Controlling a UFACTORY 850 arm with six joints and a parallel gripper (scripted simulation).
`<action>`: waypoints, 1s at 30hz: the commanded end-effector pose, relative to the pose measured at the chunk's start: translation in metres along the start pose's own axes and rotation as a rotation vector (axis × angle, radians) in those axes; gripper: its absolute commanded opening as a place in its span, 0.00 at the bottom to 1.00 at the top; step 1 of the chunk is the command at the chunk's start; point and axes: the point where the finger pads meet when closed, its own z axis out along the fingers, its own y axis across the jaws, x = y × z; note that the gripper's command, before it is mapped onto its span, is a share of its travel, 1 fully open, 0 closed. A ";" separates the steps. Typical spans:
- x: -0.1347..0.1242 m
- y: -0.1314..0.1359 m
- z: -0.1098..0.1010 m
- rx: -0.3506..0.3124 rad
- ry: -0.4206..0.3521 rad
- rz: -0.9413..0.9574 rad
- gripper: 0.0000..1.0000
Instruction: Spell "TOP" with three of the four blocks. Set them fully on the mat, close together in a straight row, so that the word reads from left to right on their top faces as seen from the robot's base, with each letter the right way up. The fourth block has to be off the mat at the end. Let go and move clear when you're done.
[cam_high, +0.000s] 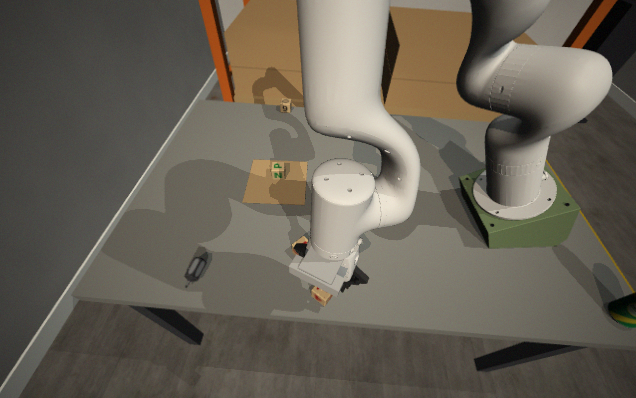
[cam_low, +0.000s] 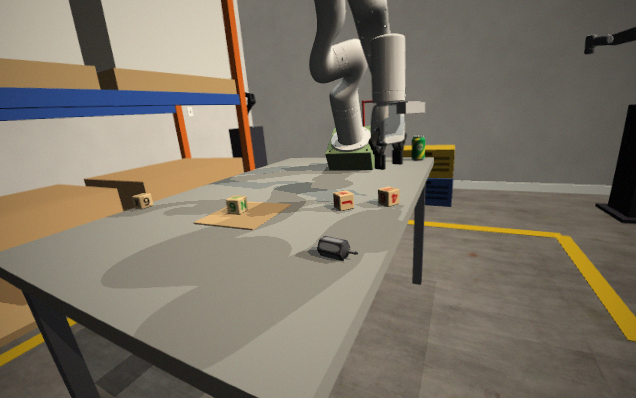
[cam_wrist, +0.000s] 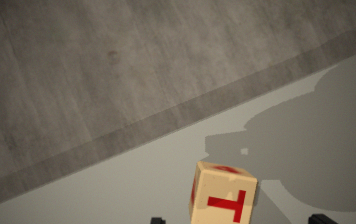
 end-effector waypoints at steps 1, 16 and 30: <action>0.001 0.000 0.000 -0.001 0.001 0.000 0.87; 0.001 0.000 0.000 -0.001 0.001 0.000 0.87; 0.001 0.001 0.010 0.000 0.000 0.000 0.87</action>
